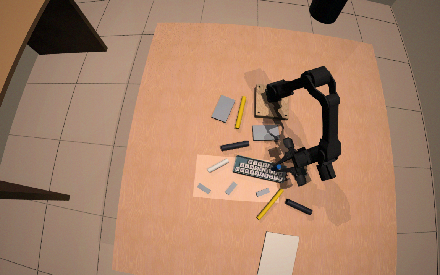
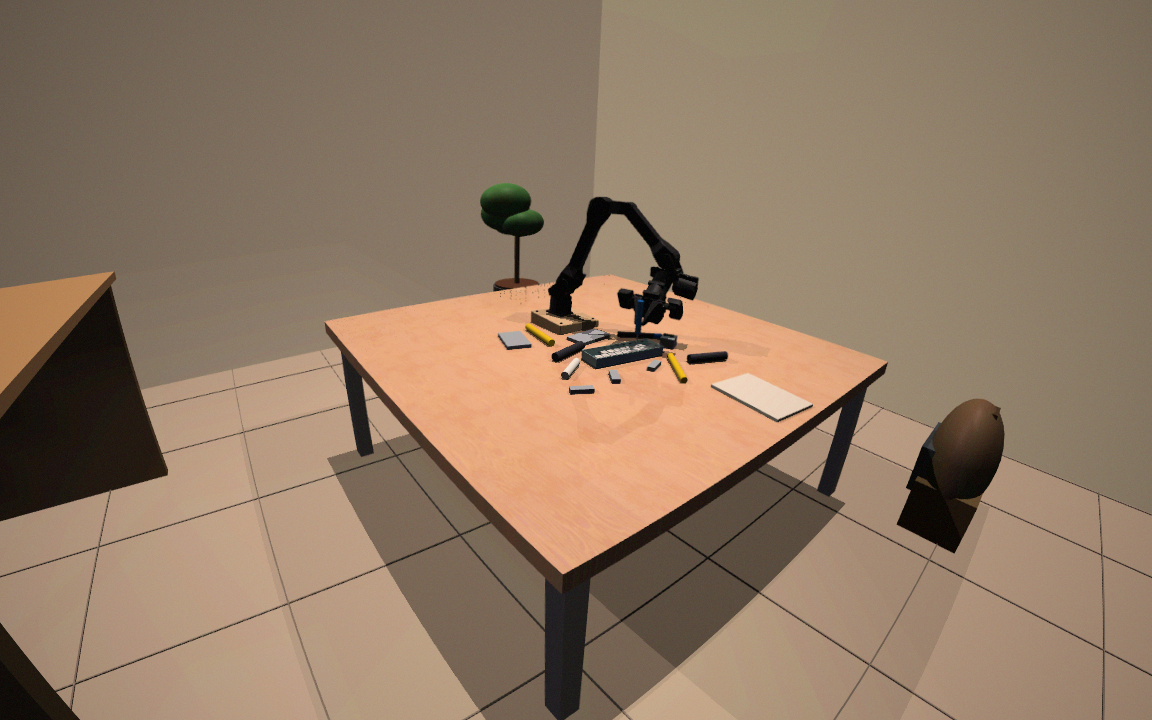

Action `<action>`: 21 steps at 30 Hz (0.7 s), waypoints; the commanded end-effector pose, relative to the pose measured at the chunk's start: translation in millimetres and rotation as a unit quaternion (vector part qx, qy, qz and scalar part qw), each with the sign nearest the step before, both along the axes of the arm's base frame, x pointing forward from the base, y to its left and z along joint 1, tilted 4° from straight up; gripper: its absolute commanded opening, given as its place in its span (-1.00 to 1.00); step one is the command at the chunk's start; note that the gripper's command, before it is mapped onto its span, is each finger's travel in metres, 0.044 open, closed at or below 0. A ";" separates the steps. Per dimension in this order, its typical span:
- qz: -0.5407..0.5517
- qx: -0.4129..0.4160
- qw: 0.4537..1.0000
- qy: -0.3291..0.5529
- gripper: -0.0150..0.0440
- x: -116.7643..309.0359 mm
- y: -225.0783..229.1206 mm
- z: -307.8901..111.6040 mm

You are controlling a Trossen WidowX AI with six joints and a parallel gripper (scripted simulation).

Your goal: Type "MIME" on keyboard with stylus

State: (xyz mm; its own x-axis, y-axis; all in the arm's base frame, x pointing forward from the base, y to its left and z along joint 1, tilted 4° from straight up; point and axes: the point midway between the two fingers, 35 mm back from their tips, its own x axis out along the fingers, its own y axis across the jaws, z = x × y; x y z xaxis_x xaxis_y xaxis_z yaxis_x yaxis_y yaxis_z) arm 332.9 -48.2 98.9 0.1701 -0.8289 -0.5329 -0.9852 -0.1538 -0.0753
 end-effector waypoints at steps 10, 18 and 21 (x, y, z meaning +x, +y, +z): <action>-0.042 0.007 0.999 -0.005 -0.30 -0.6 -14.0 15.6; -0.140 0.016 0.990 -0.001 -0.48 -5.2 -45.3 21.0; -0.177 0.017 0.984 0.000 -0.49 -8.2 -57.0 23.5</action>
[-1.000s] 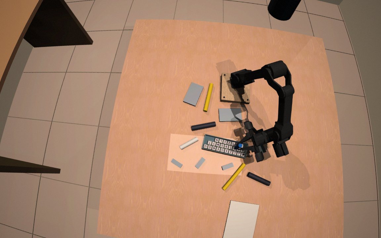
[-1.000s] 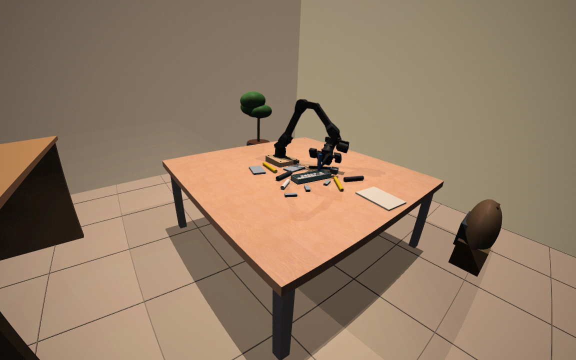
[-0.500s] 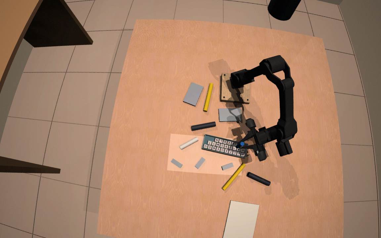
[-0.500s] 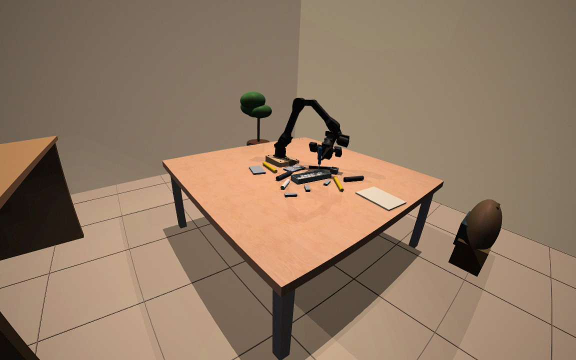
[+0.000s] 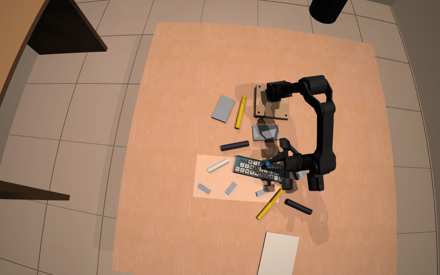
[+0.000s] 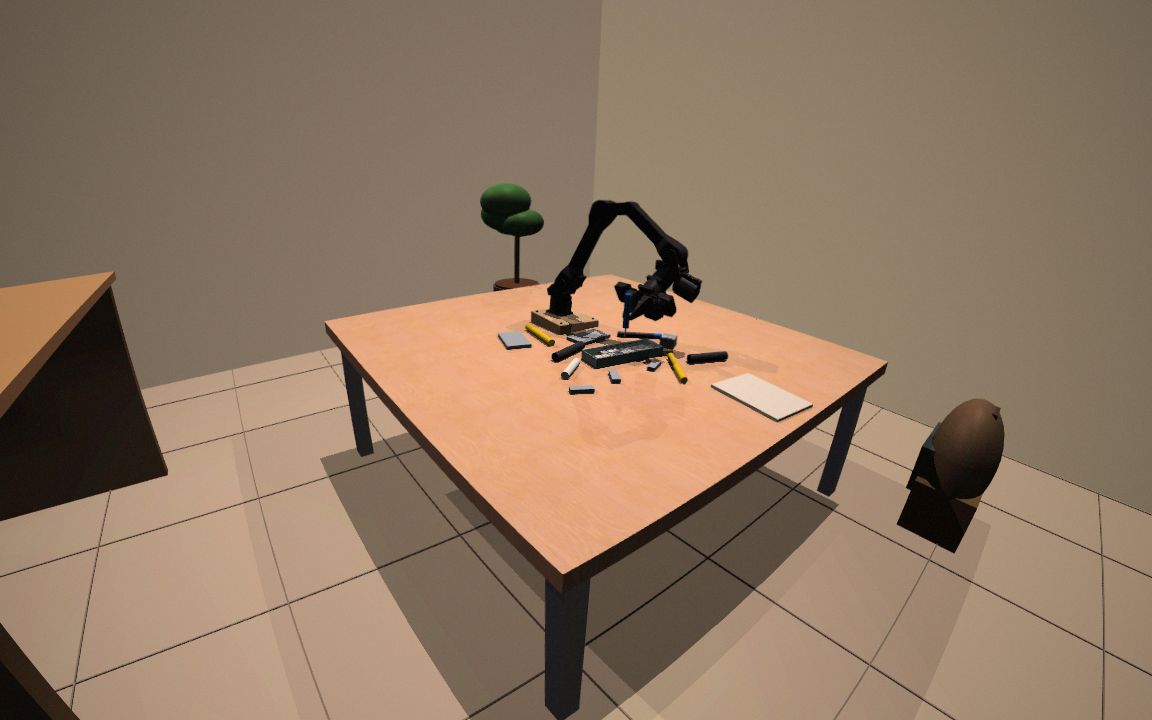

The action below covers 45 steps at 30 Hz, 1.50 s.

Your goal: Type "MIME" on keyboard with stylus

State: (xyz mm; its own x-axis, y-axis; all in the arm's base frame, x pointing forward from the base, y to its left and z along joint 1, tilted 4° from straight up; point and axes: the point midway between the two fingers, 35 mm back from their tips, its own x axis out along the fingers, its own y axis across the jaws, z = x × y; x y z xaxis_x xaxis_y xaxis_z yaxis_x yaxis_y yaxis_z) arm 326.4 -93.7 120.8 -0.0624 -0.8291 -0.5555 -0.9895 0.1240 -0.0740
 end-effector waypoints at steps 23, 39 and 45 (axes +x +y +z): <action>-0.121 0.004 0.993 0.003 -0.49 -8.8 -35.7 -6.4; -0.121 0.004 0.993 0.004 -0.49 -7.3 -34.8 -26.0; -0.121 0.004 0.993 0.004 -0.22 -6.5 -33.4 -28.8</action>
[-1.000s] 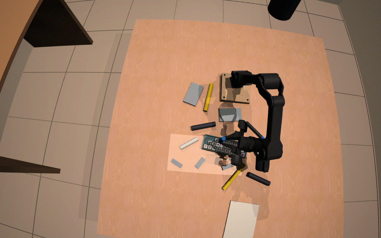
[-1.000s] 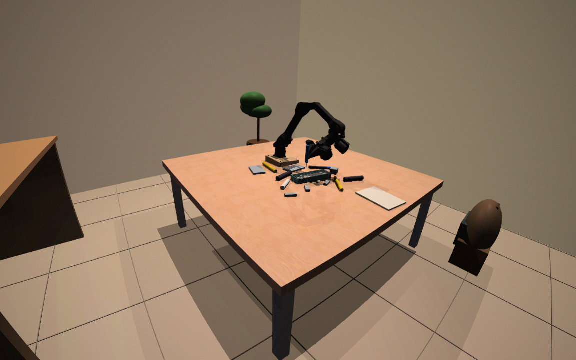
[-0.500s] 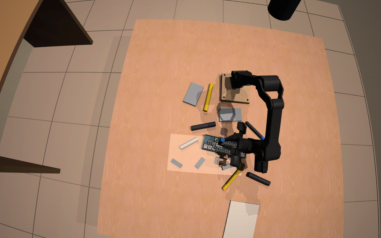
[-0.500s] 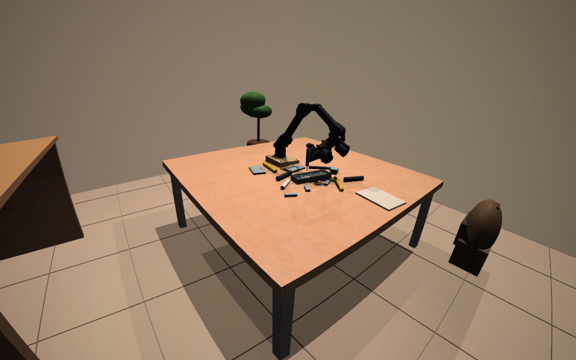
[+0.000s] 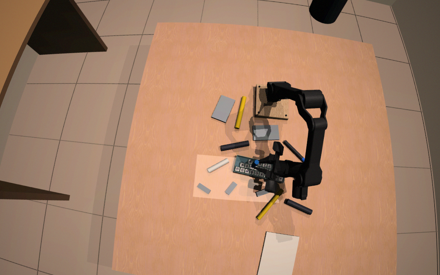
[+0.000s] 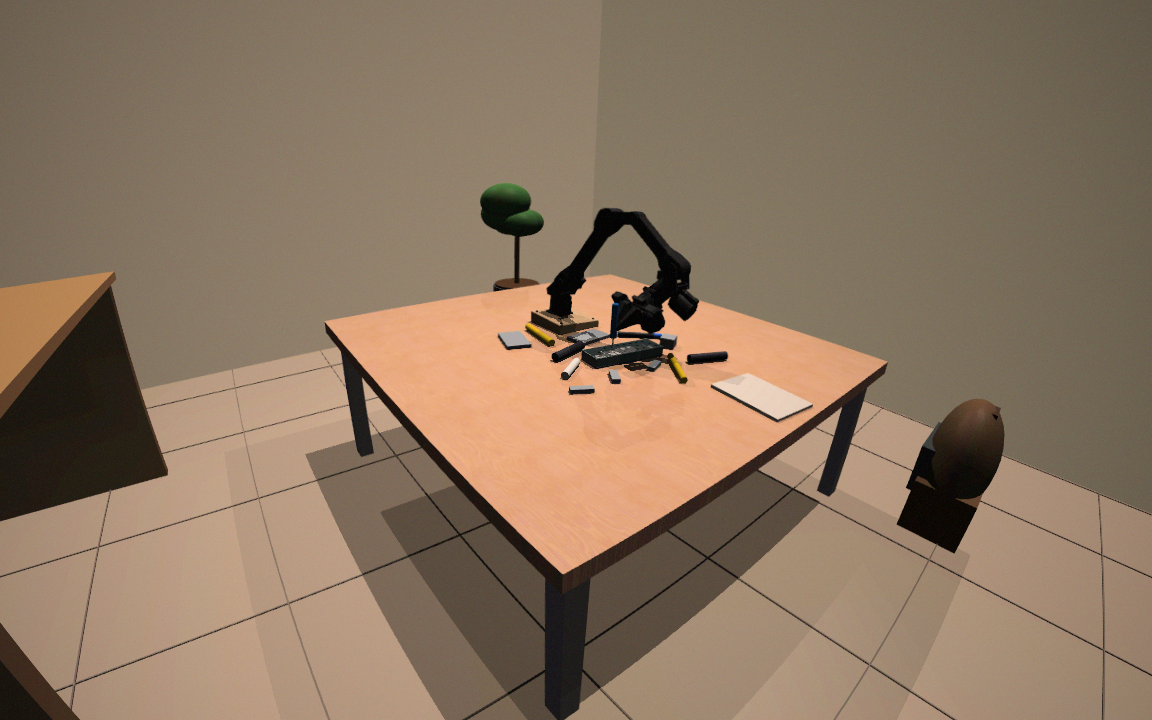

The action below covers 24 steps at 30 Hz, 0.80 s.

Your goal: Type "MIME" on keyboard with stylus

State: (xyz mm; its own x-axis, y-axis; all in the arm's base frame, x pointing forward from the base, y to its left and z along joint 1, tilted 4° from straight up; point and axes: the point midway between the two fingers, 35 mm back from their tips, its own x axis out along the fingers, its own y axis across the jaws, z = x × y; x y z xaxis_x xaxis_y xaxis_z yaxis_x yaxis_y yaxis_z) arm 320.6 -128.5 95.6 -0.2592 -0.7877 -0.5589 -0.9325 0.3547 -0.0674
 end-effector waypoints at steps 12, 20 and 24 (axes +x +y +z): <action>-0.002 0.001 1.000 0.001 -0.22 -0.5 1.5 -6.4; -0.002 0.001 1.000 0.001 -0.22 -0.4 1.6 -8.4; -0.002 0.001 1.000 0.001 -0.22 -0.3 1.6 -9.4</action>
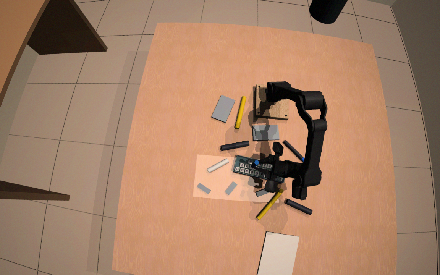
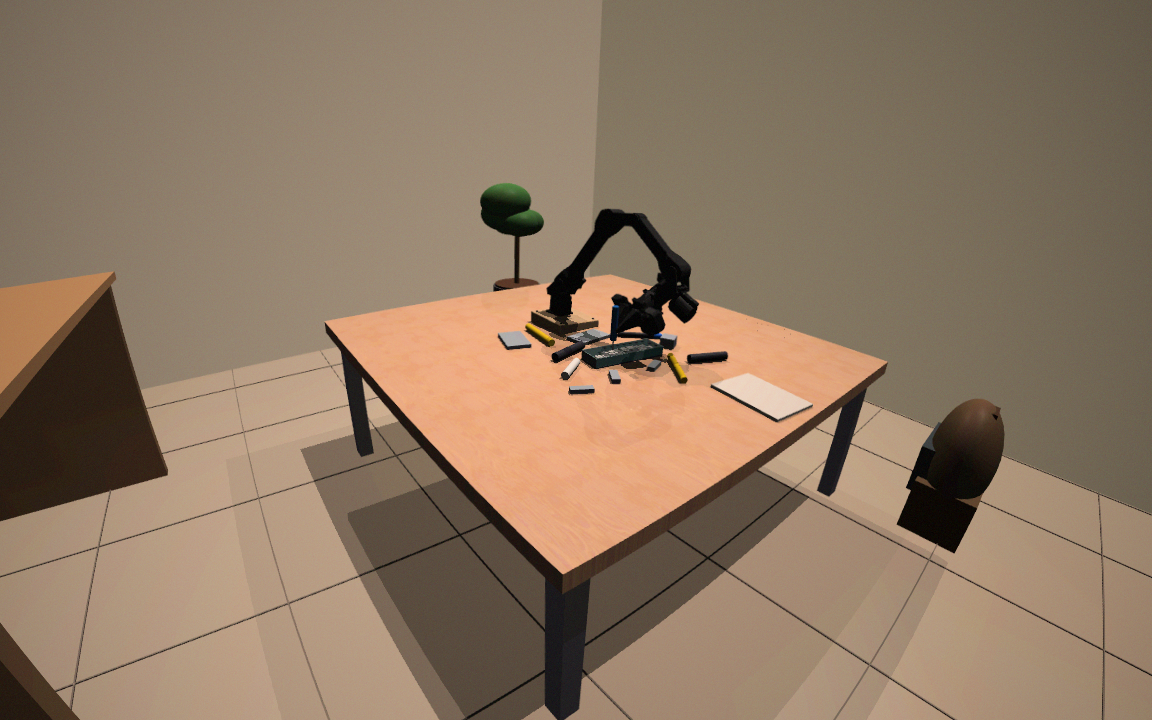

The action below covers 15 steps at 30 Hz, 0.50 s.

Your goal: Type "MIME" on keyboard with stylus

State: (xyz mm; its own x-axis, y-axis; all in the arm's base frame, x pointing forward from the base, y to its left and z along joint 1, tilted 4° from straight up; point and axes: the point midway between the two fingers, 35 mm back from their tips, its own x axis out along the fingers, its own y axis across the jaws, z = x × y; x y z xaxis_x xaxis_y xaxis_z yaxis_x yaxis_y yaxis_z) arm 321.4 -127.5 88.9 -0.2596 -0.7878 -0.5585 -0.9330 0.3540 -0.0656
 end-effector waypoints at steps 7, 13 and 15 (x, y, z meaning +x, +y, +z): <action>-0.002 0.001 1.000 0.000 -0.22 -0.9 0.8 -4.8; -0.002 0.001 1.000 0.000 -0.22 -0.8 0.8 -6.5; -0.002 0.001 1.000 0.000 -0.22 -0.8 0.8 -6.7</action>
